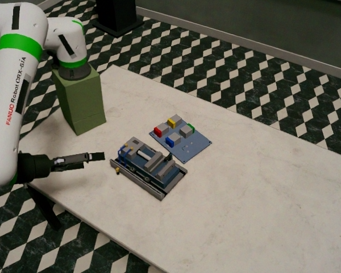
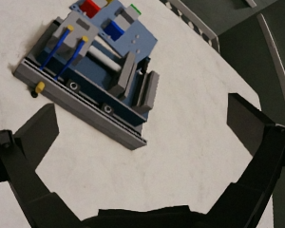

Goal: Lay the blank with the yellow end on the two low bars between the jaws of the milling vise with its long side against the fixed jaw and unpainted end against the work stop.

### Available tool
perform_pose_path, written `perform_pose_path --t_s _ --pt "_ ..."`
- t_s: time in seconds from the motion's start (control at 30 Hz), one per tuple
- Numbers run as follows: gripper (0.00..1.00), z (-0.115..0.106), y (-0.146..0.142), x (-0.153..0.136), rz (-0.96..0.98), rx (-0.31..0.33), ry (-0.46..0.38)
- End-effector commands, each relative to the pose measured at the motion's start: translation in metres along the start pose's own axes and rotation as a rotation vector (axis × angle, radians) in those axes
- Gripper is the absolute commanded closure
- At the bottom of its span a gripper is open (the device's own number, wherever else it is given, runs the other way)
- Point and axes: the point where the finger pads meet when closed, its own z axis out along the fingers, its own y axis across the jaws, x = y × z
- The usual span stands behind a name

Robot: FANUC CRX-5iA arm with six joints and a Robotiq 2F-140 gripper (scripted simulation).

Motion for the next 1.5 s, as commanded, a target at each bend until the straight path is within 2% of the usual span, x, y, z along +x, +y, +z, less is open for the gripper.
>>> perform_pose_path --t_s 0.0,0.53,0.57,1.47 --pt "0.00 -0.0008 0.0007 0.0001 -0.001 0.001 -0.001" --pt "0.00 -0.0008 0.0007 0.0001 -0.001 0.001 -0.001" --pt "0.67 -0.0008 0.0007 0.0001 -0.001 0.001 -0.001" --pt "0.67 -0.0008 0.0007 0.0001 -0.001 0.001 -0.001"
